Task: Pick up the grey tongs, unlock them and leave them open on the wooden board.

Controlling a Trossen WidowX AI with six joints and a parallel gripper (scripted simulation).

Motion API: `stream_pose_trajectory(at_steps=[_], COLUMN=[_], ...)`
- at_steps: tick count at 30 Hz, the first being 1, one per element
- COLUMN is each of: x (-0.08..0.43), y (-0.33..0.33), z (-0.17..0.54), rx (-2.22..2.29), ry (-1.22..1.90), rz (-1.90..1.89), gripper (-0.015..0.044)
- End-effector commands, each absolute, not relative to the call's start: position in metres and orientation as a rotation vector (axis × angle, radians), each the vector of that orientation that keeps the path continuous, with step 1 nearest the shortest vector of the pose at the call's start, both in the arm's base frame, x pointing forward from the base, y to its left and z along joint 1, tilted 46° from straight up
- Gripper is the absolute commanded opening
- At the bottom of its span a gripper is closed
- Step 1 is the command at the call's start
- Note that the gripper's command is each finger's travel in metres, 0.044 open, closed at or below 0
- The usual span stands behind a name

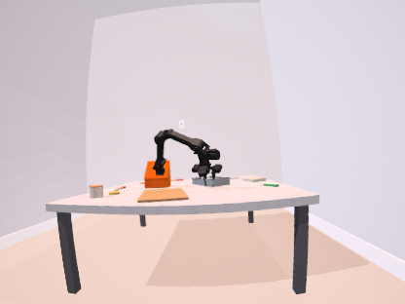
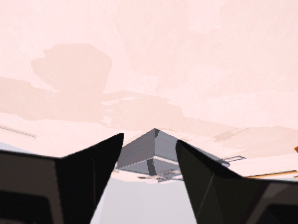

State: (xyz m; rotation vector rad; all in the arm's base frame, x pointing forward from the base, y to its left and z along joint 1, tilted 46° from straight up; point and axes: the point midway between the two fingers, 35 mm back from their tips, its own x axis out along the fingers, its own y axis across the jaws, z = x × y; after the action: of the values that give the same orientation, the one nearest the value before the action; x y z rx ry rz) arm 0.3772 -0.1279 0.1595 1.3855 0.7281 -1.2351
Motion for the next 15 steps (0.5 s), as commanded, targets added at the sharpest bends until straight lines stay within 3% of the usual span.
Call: stream_pose_trajectory(at_steps=[1, 9, 15], x=[0.390, 0.395, 0.383], y=[-0.071, -0.032, 0.010], z=[0.122, 0.094, 0.060], rx=[1.447, 1.447, 1.397], ry=[0.712, 0.680, 0.405], rz=[-1.509, -1.640, -1.976], gripper=[0.0260, 0.0260, 0.0260])
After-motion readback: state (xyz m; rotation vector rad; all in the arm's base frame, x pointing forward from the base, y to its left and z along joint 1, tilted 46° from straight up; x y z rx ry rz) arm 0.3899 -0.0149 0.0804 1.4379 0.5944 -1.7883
